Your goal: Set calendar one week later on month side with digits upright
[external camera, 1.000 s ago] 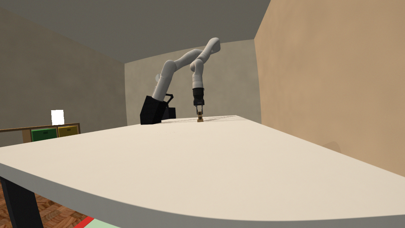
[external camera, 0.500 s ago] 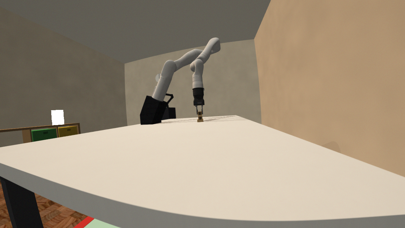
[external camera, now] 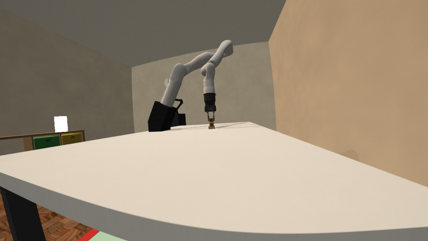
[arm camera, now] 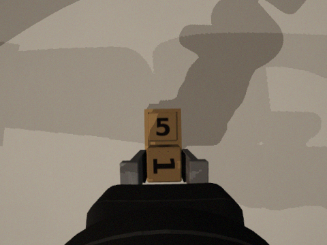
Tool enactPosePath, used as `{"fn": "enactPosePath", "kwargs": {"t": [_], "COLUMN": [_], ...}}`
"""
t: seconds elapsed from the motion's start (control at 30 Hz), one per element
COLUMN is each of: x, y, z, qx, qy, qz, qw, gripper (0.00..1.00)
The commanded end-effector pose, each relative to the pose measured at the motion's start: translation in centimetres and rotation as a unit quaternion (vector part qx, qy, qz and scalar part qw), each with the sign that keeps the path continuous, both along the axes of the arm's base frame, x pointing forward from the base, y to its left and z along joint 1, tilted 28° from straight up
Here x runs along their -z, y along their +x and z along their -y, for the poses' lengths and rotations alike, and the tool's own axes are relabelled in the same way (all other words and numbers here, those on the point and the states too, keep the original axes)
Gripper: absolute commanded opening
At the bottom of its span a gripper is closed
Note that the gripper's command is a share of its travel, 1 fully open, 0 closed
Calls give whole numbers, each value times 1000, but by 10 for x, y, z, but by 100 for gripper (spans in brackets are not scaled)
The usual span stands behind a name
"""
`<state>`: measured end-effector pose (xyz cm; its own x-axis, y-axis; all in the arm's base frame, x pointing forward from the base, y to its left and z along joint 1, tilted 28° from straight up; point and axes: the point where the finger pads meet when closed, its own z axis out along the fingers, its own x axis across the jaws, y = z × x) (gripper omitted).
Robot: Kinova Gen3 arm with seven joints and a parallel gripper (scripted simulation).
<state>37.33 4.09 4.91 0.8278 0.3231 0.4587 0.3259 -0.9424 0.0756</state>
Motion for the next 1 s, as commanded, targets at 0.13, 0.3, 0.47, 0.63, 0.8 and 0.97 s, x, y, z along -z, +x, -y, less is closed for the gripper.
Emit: {"fn": "enactPosePath", "kwargs": {"t": [0.13, 0.3, 0.47, 0.63, 0.8, 0.97], "x": [4, 8, 10, 14, 17, 19], "y": [1, 3, 5, 7, 8, 9], "z": [0, 0, 0, -1, -1, -1], "qx": [0, 0, 0, 0, 0, 0], "qy": [0, 0, 0, 0, 0, 0], "qz": [-1, -1, -1, -1, -1, -1], "qw": [1000, 1000, 1000, 1000, 1000, 1000], "gripper": [57, 57, 57, 57, 57, 57]}}
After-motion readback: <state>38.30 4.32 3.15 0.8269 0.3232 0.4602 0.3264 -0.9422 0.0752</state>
